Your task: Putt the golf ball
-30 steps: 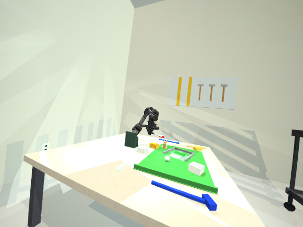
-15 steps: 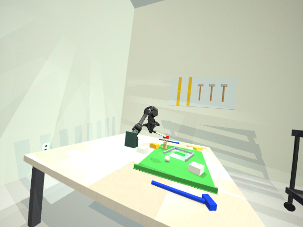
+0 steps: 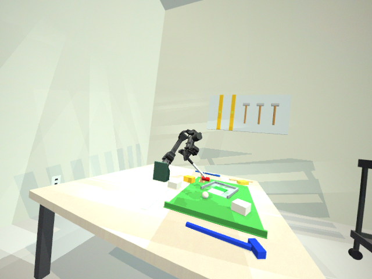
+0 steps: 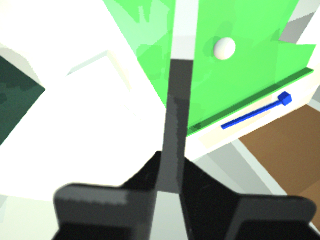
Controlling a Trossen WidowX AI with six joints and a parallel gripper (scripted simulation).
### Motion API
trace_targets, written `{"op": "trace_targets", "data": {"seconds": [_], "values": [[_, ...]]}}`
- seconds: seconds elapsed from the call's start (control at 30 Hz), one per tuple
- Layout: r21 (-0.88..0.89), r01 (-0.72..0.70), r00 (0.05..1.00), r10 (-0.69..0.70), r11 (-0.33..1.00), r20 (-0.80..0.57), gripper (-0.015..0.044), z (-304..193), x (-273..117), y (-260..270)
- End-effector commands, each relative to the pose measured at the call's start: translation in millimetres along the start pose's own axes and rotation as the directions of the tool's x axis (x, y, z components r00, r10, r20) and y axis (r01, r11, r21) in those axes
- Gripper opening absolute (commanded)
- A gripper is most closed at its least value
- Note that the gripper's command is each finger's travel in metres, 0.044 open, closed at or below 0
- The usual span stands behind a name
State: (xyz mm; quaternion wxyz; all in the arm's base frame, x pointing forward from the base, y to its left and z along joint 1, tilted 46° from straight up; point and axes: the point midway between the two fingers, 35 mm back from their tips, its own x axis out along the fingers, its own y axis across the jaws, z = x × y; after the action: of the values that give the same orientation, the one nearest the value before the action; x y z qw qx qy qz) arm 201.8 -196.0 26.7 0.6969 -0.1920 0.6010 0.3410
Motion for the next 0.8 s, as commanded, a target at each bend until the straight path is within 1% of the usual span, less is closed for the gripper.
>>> {"op": "trace_targets", "data": {"seconds": [0.0, 0.13, 0.27, 0.4, 0.57, 0.63, 0.77], "values": [[0.028, 0.022, 0.993, -0.019, 0.999, -0.113, 0.0000, -10.7, 0.5, -19.2], [0.044, 0.050, 0.968, -0.037, 0.998, -0.249, 0.0000, -24.1, -1.8, -39.2], [0.053, 0.086, 0.923, -0.060, 0.995, -0.380, 0.0000, -35.8, -6.1, -59.5], [0.056, 0.133, 0.860, -0.087, 0.990, -0.503, 0.0000, -45.6, -12.2, -79.9], [0.050, 0.203, 0.758, -0.125, 0.978, -0.640, 0.0000, -54.6, -22.2, -105.2], [0.046, 0.223, 0.728, -0.135, 0.974, -0.672, 0.0000, -56.2, -25.1, -111.6], [0.045, 0.226, 0.724, -0.136, 0.973, -0.676, 0.0000, -56.4, -25.5, -112.4]]}}
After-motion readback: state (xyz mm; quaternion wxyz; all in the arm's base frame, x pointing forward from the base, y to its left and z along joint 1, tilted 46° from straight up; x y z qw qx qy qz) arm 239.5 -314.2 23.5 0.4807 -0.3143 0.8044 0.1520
